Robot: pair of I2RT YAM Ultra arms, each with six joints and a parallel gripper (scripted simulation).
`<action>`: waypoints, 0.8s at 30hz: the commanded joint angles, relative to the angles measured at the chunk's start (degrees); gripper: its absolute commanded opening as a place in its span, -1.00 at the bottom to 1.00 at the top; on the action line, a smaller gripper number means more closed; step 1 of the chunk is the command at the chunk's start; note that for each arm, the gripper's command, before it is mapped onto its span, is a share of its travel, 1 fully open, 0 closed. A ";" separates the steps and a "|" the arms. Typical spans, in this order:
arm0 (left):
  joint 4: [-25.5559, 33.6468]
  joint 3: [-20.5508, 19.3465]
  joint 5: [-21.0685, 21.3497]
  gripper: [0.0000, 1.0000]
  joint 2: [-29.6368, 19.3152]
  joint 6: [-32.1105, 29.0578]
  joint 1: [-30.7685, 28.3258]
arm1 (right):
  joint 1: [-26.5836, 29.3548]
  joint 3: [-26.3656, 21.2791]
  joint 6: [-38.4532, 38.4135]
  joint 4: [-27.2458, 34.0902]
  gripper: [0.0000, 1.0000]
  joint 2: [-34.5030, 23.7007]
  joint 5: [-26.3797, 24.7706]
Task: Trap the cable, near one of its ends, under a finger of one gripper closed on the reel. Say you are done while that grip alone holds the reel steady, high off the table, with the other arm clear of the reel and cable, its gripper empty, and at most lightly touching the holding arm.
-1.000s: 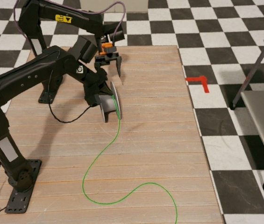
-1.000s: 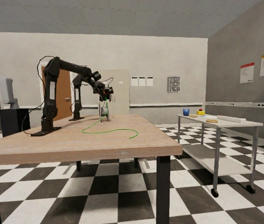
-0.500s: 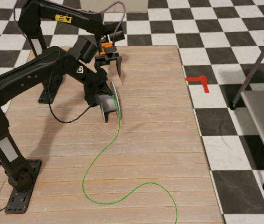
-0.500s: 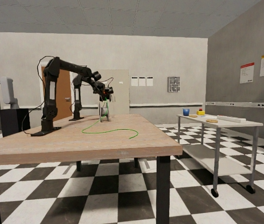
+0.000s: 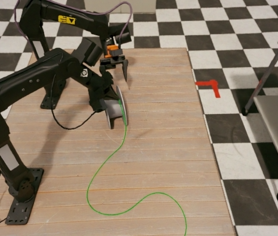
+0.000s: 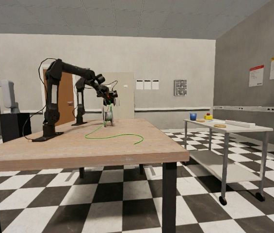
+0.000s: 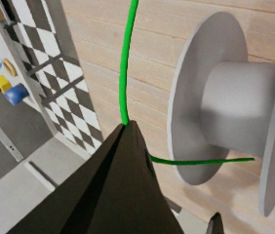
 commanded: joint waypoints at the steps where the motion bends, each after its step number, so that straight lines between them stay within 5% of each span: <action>1: -0.44 -0.38 1.37 0.50 -0.21 0.45 0.51 | -0.81 1.86 0.18 0.61 -1.00 0.79 0.94; 24: -0.82 -0.46 1.38 0.50 -0.68 0.53 0.32 | -0.21 -0.09 0.18 1.21 -1.00 -0.13 0.94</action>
